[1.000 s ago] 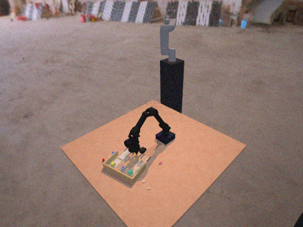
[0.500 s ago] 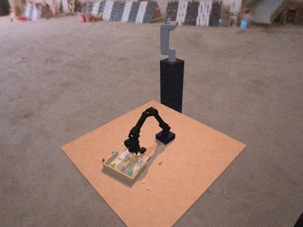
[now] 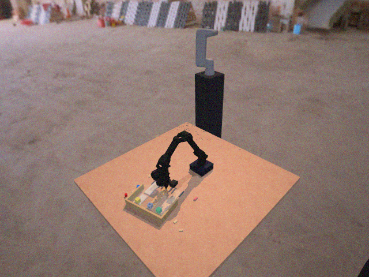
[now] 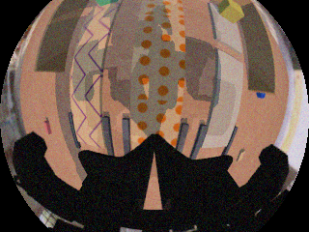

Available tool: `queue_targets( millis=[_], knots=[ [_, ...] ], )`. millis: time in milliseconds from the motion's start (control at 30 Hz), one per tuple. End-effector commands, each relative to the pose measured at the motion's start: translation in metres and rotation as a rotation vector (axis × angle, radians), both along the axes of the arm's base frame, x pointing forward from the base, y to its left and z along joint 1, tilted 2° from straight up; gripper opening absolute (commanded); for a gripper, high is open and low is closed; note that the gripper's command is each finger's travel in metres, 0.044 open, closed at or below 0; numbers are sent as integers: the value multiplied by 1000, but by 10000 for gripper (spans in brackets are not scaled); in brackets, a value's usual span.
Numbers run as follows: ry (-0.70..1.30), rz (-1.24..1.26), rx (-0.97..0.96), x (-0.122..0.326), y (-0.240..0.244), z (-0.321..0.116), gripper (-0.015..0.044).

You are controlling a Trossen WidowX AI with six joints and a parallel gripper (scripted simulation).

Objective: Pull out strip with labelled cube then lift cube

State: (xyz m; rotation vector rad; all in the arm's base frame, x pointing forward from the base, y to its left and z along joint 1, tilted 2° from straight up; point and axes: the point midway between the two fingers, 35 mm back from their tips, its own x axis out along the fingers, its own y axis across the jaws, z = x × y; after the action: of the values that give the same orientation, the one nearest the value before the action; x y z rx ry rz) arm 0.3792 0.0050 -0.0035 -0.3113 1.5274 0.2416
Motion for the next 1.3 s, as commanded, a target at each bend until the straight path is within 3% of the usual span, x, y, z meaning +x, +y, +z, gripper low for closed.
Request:
queue_targets(
  millis=[0,500,1267],
  knots=[
    [5,4,4,1,0,-4,0],
    [5,4,4,4,0,-5,0],
    [7,4,3,-28,-12,-6,0]
  ],
)
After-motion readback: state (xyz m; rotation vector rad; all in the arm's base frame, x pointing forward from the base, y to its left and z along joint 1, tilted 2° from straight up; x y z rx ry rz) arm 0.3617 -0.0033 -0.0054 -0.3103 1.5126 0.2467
